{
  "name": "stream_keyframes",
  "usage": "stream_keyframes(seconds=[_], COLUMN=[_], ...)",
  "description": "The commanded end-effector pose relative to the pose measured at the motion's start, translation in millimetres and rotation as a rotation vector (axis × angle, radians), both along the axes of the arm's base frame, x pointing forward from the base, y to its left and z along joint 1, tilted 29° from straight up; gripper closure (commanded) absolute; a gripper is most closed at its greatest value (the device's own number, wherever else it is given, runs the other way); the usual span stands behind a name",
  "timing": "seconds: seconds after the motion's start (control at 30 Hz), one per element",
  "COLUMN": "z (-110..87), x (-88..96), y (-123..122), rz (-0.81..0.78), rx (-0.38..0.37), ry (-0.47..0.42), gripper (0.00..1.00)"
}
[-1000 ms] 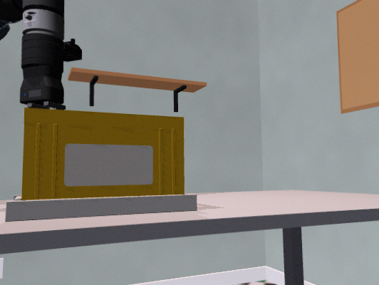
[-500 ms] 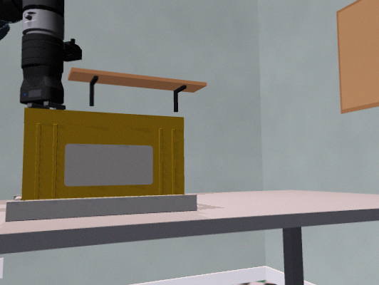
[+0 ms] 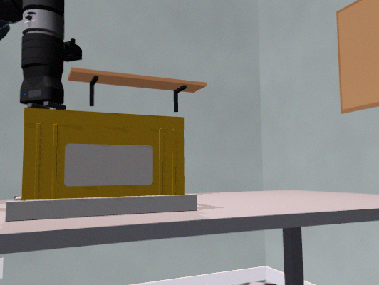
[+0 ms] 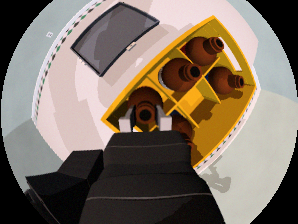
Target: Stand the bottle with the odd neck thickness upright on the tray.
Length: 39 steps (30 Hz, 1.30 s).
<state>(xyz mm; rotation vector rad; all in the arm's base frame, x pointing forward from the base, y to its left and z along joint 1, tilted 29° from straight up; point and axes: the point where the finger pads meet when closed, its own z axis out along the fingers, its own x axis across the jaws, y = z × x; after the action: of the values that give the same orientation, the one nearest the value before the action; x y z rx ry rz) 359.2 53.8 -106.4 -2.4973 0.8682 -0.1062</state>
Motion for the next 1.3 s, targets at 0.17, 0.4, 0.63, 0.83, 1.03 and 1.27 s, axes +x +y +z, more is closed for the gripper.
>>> stream_keyframes(seconds=[0.17, 0.4, 0.63, 0.83, 1.03, 1.27], z=[0.2, 0.2, 0.2, 0.2, 0.2, 0.2], x=[0.2, 0.2, 0.2, 0.2, 0.2, 0.2], y=[-0.3, -0.3, -0.3, -0.3, -0.3, -0.3], rz=[0.0, 0.0, 0.0, 0.0, 0.0, 0.0], rx=[-0.001, -0.001, -0.001, -0.001, -0.001, -0.001], ry=[-0.001, -0.001, -0.001, -0.001, -0.001, -0.001], gripper=[1.0, 1.0, 0.0, 0.0, 0.0, 0.0])
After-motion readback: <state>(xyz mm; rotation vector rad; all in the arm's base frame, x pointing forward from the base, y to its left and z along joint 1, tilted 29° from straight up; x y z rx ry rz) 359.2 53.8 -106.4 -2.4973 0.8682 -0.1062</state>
